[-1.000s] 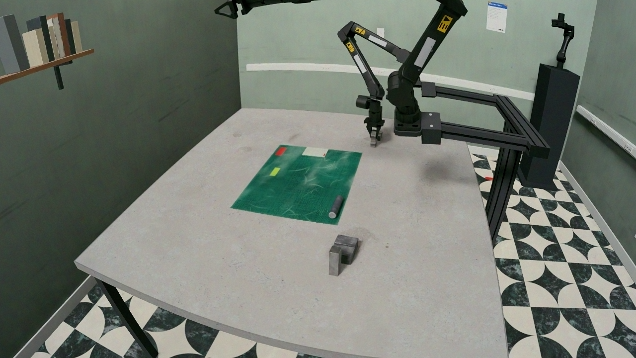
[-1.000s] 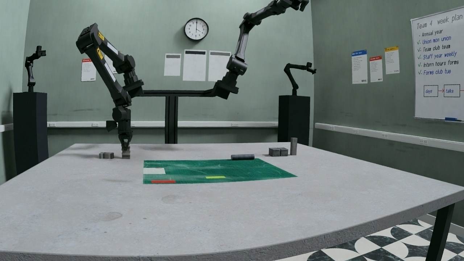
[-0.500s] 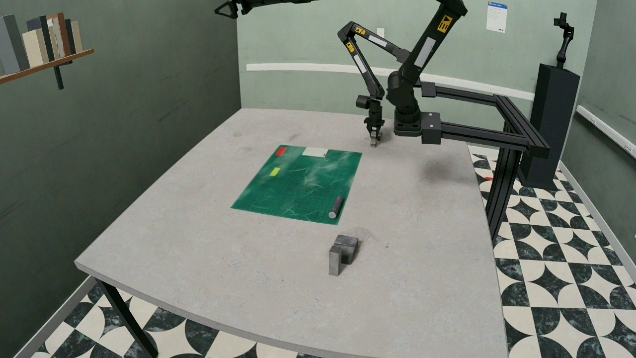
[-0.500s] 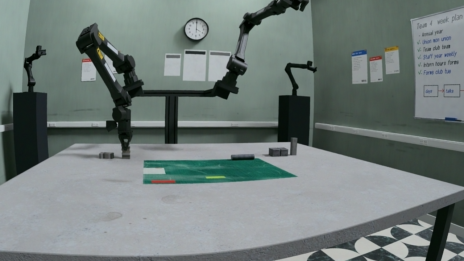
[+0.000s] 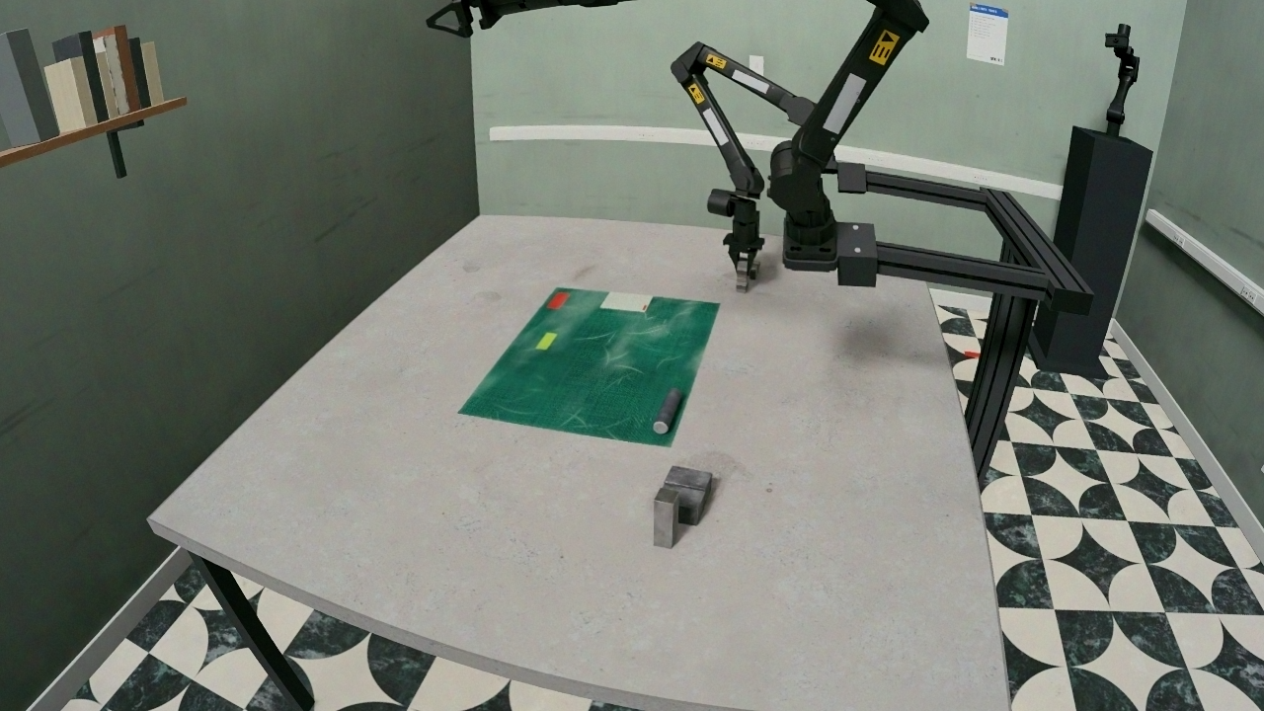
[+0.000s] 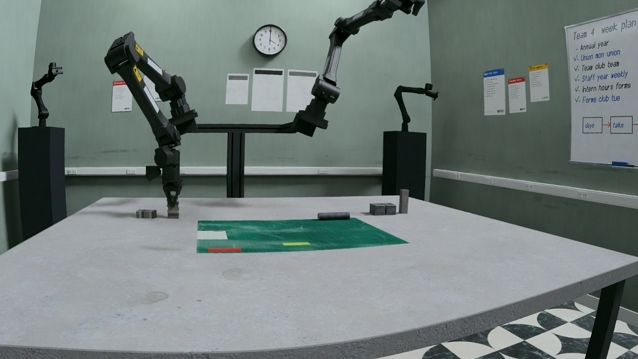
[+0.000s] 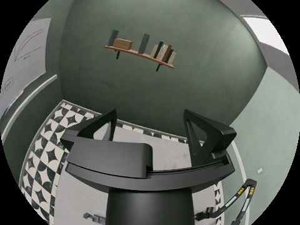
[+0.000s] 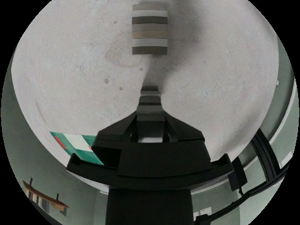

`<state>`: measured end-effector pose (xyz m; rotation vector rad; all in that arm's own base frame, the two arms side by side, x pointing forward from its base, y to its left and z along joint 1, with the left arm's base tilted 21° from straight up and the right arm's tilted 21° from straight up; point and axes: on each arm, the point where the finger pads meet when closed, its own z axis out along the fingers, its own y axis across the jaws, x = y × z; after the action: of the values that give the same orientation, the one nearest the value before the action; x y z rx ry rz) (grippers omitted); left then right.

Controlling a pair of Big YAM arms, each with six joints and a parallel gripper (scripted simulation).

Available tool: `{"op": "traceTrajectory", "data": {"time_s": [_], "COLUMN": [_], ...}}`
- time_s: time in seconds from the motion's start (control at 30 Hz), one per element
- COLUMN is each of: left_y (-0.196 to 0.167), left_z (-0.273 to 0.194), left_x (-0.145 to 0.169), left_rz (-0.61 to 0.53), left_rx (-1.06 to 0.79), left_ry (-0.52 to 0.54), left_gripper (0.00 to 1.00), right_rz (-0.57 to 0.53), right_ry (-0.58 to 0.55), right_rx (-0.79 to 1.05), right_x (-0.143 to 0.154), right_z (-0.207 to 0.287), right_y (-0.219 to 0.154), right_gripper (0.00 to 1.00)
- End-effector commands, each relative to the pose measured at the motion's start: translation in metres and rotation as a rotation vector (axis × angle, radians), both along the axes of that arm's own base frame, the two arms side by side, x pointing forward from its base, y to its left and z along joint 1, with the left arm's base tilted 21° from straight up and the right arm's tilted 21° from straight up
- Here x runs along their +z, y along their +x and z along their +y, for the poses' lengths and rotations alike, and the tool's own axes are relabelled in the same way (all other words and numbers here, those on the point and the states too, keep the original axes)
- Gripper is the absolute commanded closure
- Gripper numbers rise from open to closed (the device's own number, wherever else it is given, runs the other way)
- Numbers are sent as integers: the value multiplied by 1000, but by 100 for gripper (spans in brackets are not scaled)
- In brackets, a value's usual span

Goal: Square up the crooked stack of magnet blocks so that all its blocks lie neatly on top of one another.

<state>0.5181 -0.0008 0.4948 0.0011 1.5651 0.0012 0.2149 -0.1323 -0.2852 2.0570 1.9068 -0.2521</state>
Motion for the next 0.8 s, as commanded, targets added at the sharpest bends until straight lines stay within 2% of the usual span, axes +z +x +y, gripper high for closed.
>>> {"op": "traceTrajectory", "data": {"time_s": [0.0, 0.47, 0.5, 0.77], "left_y": [-3, -3, -3, -3], "left_z": [-9, -9, -9, -9], "left_x": [24, 24, 24, 24], "left_rz": [-55, -55, -55, -55], "left_rx": [-15, -15, -15, -15], "left_ry": [12, 12, 12, 12], "left_gripper": [0, 0, 0, 0], "right_rz": [11, 11, 11, 11], "right_ry": [6, 6, 6, 5], "right_rx": [0, 0, 0, 0], "right_x": [1, 1, 1, 1], "right_z": [4, 4, 4, 4], "right_y": [-6, -6, -6, -6], "right_gripper": [72, 72, 40, 40]}}
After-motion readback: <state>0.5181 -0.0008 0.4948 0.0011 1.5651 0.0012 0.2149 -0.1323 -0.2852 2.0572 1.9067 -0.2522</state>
